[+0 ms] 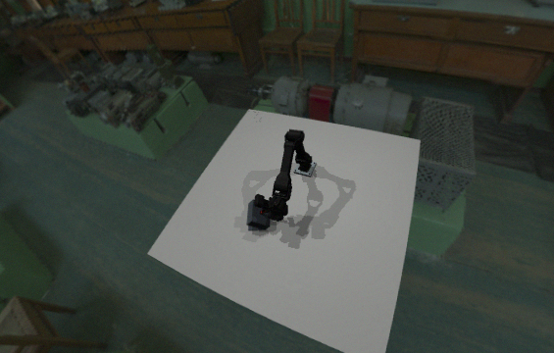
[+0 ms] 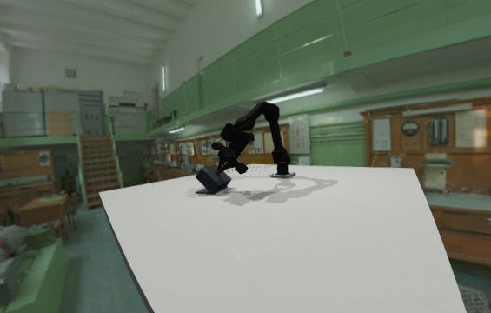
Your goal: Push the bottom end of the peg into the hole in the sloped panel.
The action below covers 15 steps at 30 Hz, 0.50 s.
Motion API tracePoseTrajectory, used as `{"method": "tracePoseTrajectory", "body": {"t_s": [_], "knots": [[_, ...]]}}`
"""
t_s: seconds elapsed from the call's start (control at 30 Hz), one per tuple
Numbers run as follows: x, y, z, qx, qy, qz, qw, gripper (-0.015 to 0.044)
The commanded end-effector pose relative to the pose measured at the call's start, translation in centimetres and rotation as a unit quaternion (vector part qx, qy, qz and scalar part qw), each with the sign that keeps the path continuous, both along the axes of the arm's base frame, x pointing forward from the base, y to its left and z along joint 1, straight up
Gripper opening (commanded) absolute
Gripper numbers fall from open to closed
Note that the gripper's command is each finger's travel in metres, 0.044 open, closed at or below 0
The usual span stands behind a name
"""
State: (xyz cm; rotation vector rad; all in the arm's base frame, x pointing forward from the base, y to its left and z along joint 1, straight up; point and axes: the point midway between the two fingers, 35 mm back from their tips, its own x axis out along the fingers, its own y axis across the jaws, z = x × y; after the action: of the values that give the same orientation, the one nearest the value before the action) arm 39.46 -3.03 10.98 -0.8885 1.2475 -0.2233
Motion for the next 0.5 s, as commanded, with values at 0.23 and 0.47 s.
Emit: {"method": "tracePoseTrajectory", "body": {"t_s": [0.23, 0.47], "knots": [[0.0, 0.0, 0.01, 0.0, 0.0, 0.0, 1.0, 0.0131], [0.0, 0.0, 0.01, 0.0, 0.0, 0.0, 1.0, 0.0315]]}}
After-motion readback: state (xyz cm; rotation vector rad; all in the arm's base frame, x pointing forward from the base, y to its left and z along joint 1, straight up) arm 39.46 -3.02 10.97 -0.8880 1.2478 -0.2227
